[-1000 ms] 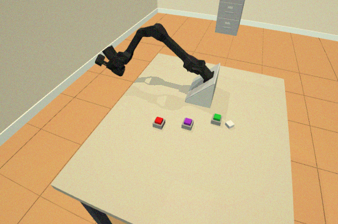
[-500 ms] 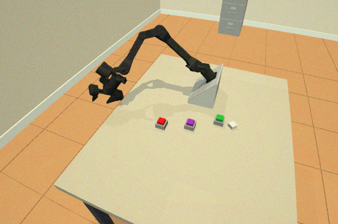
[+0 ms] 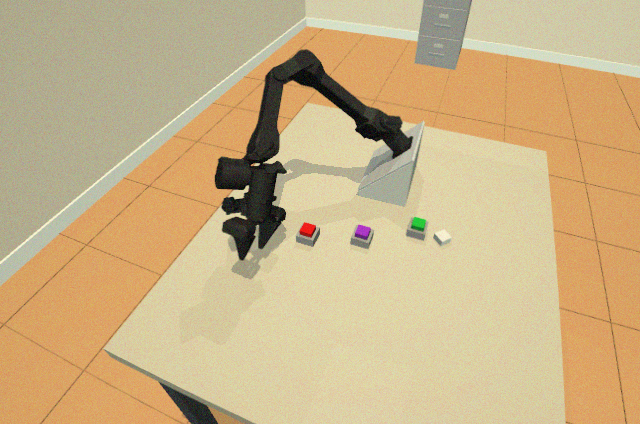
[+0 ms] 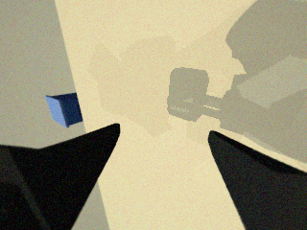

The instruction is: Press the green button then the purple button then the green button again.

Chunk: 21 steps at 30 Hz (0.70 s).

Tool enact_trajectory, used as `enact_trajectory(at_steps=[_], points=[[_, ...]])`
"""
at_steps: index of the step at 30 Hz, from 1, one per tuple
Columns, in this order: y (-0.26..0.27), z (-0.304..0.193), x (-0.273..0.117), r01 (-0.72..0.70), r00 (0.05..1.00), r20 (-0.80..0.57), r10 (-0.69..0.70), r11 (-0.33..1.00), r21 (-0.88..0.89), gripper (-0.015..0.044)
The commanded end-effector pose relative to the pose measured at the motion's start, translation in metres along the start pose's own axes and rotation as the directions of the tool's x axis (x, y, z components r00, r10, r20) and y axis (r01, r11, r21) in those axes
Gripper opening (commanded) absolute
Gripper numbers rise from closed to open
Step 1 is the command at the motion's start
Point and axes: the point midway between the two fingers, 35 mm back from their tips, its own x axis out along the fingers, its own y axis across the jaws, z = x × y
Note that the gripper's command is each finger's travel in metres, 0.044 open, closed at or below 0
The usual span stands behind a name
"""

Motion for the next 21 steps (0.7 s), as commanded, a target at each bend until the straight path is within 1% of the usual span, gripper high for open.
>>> enact_trajectory(at_steps=[1,6,11,16,21], points=[[0.007,-0.073,-0.014,0.003,0.991,-0.128,-0.025,0.985,-0.171,0.0400],[0.001,-0.168,-0.047,-0.026,0.958,-0.271,-0.097,0.908,-0.418,0.0400],[-0.035,-0.254,-0.087,-0.056,0.908,-0.346,-0.235,0.752,-0.656,0.0400],[-0.091,-0.313,-0.131,-0.086,0.870,-0.314,-0.381,0.509,-0.856,0.0400],[-0.152,-0.339,-0.170,-0.088,0.858,-0.179,-0.481,0.206,-0.975,0.0400]])
